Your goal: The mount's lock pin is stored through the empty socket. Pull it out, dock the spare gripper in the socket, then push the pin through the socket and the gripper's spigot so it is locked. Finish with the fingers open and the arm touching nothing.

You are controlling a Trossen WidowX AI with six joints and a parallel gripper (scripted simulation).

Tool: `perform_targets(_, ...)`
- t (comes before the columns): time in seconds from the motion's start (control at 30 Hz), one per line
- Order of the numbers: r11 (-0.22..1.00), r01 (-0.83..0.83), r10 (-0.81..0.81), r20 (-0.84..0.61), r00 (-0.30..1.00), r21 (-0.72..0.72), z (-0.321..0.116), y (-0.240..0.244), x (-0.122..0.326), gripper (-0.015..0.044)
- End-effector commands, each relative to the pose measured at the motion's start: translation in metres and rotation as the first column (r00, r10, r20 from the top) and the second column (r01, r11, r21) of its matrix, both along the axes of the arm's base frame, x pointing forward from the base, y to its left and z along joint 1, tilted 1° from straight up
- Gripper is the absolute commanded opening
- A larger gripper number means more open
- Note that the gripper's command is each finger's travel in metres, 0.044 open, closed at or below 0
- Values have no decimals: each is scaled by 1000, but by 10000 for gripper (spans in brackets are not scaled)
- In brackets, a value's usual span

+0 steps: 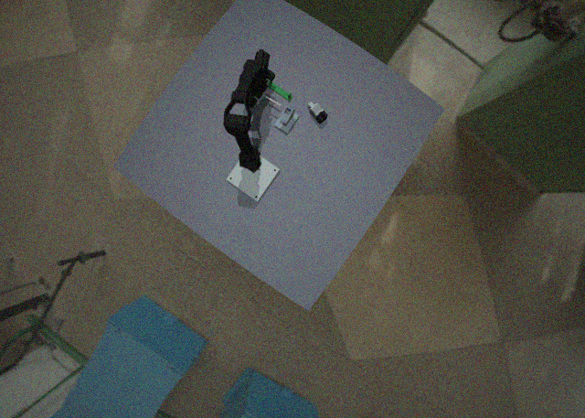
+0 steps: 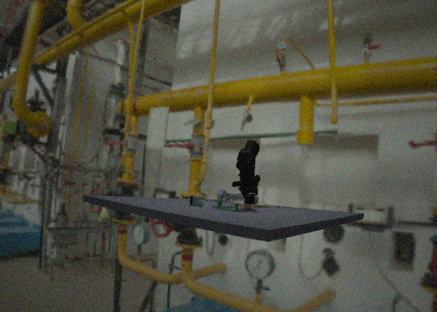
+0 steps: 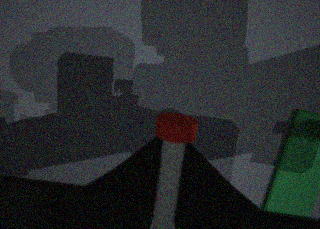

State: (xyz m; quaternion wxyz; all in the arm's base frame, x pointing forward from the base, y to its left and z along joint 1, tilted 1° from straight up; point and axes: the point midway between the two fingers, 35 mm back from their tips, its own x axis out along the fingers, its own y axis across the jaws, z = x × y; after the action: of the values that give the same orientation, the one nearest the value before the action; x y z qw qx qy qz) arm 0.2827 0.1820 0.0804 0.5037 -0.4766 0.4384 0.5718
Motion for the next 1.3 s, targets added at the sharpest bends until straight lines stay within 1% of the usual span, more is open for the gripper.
perform_targets(0.0,1000,1,-1,4,1000,1,9,0,1,0)
perform_targets(0.37,1000,0,0,-7,1000,-4,25,-1,-1,0)
perform_targets(0.4,1000,0,-1,-9,1000,-5,18,-1,-2,13)
perform_targets(0.47,1000,0,-1,-9,1000,-5,18,-1,-2,0)
perform_targets(0.6,1000,1,-1,-9,1000,-5,18,-1,-1,0)
perform_targets(1.27,999,32,-32,-6,999,-3,30,29,49,0)
